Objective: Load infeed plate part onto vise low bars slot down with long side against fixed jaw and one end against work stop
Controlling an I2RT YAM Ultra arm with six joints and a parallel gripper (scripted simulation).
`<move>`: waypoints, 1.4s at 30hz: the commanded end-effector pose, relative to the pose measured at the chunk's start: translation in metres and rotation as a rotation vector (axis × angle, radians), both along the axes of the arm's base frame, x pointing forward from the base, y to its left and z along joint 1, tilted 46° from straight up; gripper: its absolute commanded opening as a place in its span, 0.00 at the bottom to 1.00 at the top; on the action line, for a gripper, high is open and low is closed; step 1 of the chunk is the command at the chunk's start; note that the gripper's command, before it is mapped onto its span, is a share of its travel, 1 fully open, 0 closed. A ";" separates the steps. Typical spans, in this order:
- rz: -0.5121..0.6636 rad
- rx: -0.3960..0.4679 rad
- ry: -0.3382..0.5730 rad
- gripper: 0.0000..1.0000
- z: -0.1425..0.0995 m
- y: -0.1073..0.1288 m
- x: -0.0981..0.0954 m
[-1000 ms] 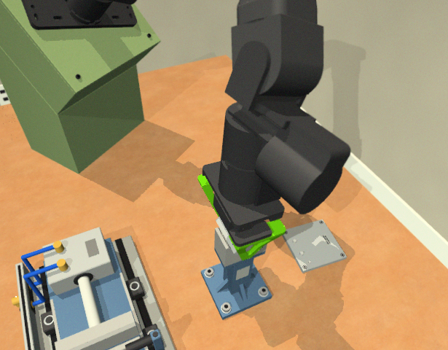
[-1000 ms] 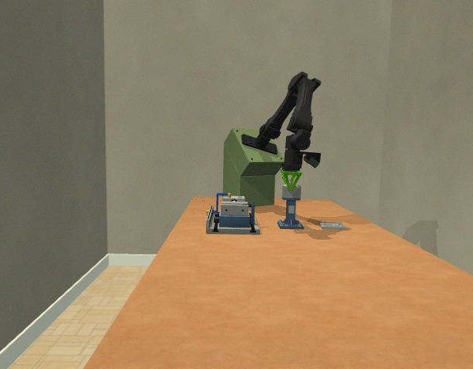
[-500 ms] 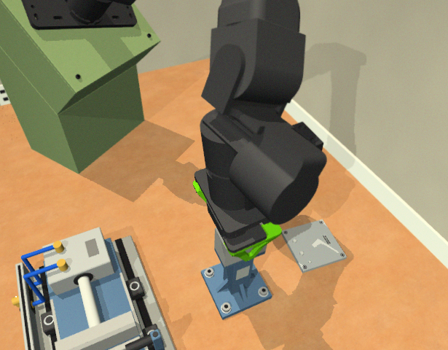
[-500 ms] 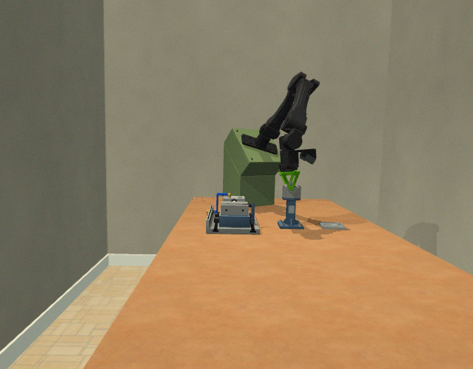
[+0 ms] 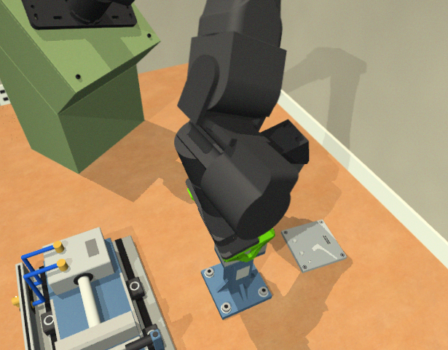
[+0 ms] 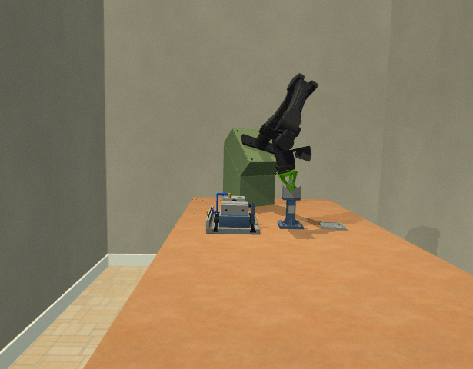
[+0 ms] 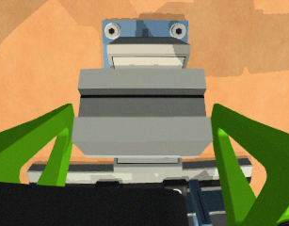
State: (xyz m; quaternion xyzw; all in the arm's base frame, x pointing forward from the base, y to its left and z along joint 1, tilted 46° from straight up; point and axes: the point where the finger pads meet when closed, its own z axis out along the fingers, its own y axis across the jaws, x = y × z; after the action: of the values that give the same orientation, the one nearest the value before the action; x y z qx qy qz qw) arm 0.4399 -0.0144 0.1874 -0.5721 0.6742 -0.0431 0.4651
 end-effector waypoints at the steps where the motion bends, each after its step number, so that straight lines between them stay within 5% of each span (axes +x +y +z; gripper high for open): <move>1: 0.039 0.054 -0.017 0.81 -0.004 -0.001 -0.003; 42: 0.235 0.283 -0.155 0.81 0.008 -0.004 0.002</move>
State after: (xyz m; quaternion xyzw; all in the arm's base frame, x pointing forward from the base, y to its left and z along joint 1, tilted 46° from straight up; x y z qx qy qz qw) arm 0.4406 -0.0124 0.1831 -0.5709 0.5855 0.0623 0.5722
